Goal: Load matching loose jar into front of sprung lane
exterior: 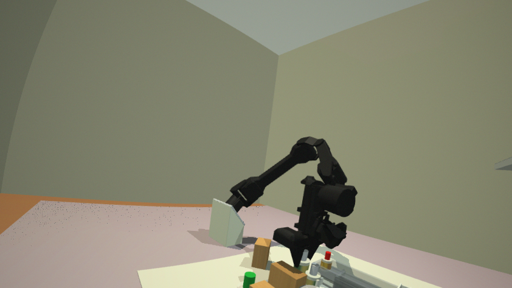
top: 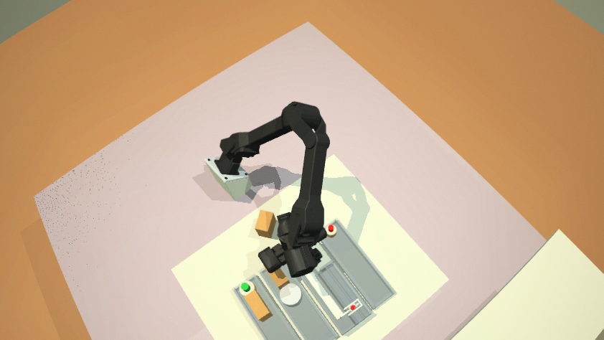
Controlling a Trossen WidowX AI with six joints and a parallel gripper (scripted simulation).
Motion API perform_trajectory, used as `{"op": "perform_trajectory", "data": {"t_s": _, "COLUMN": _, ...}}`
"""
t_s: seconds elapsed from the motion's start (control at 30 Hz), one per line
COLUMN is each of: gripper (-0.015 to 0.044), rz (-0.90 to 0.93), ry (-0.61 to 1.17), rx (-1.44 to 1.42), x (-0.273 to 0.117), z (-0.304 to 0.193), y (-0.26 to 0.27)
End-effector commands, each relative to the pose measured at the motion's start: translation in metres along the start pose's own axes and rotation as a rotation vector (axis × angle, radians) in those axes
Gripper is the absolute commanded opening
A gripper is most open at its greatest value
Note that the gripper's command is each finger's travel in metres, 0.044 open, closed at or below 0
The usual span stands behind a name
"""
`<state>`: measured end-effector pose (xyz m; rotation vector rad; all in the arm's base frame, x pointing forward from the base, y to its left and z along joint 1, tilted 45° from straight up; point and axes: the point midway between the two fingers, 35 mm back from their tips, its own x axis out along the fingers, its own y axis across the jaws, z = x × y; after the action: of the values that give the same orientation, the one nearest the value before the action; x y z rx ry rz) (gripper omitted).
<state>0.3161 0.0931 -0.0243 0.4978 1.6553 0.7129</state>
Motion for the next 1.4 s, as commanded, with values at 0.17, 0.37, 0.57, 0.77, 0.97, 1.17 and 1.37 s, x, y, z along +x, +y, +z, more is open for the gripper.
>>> {"op": "perform_trajectory", "data": {"t_s": 0.17, "gripper": 0.0000, "rz": 0.007, "ry": -0.025, "rx": -0.016, "x": -0.0030, "z": 0.0090, "y": 0.0025}}
{"op": "perform_trajectory", "data": {"t_s": 0.37, "gripper": 0.0000, "rz": 0.007, "ry": -0.025, "rx": -0.016, "x": -0.0030, "z": 0.0098, "y": 0.0025}}
{"op": "perform_trajectory", "data": {"t_s": 0.57, "gripper": 0.0000, "rz": 0.007, "ry": -0.025, "rx": -0.016, "x": -0.0031, "z": 0.0106, "y": 0.0025}}
{"op": "perform_trajectory", "data": {"t_s": 0.77, "gripper": 0.0000, "rz": 0.007, "ry": -0.025, "rx": -0.016, "x": -0.0031, "z": 0.0114, "y": 0.0025}}
{"op": "perform_trajectory", "data": {"t_s": 0.97, "gripper": 0.0000, "rz": 0.007, "ry": -0.025, "rx": -0.016, "x": -0.0026, "z": 0.0117, "y": 0.0025}}
{"op": "perform_trajectory", "data": {"t_s": 1.17, "gripper": 0.0000, "rz": 0.007, "ry": -0.025, "rx": -0.016, "x": -0.0010, "z": 0.0118, "y": 0.0026}}
{"op": "perform_trajectory", "data": {"t_s": 1.37, "gripper": 0.0000, "rz": 0.007, "ry": -0.025, "rx": -0.016, "x": 0.0006, "z": 0.0119, "y": 0.0026}}
